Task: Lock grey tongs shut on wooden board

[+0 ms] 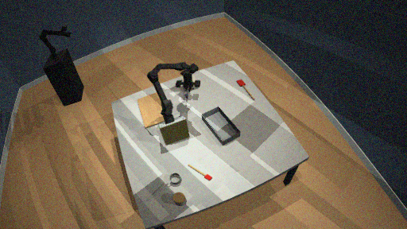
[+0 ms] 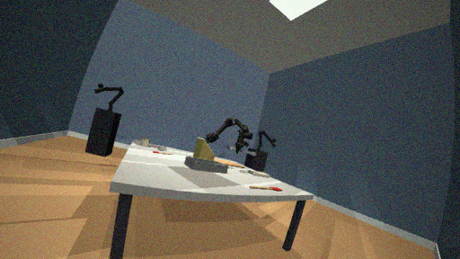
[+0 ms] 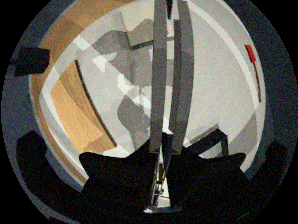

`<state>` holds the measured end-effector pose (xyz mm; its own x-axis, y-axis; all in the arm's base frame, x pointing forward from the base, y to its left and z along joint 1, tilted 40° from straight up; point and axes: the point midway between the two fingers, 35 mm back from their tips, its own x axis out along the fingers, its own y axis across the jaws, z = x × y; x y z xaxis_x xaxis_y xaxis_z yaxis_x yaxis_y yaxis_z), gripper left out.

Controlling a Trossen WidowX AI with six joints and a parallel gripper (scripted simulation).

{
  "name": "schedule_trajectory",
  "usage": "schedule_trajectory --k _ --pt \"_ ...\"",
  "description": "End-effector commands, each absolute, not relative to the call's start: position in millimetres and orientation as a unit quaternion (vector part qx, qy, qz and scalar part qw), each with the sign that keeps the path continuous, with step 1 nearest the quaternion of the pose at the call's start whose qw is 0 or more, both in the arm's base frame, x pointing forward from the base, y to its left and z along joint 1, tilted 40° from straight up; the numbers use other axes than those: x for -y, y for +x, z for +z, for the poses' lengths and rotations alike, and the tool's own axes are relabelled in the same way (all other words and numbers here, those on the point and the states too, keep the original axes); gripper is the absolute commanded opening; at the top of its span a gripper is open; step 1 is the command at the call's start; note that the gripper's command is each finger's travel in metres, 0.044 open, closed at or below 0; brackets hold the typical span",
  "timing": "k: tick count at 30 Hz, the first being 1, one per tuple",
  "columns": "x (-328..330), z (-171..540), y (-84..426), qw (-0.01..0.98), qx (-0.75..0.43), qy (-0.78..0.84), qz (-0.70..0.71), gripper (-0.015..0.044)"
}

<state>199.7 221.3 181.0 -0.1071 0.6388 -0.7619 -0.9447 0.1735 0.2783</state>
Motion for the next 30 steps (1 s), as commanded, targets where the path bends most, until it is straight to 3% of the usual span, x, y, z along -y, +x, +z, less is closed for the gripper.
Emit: schedule_trajectory --k 1,30 --pt "-222.1 184.7 194.7 0.641 -0.407 -0.189 0.623 -0.0150" --pt "-267.1 192.4 106.5 0.565 -0.336 -0.345 0.670 -0.0150"
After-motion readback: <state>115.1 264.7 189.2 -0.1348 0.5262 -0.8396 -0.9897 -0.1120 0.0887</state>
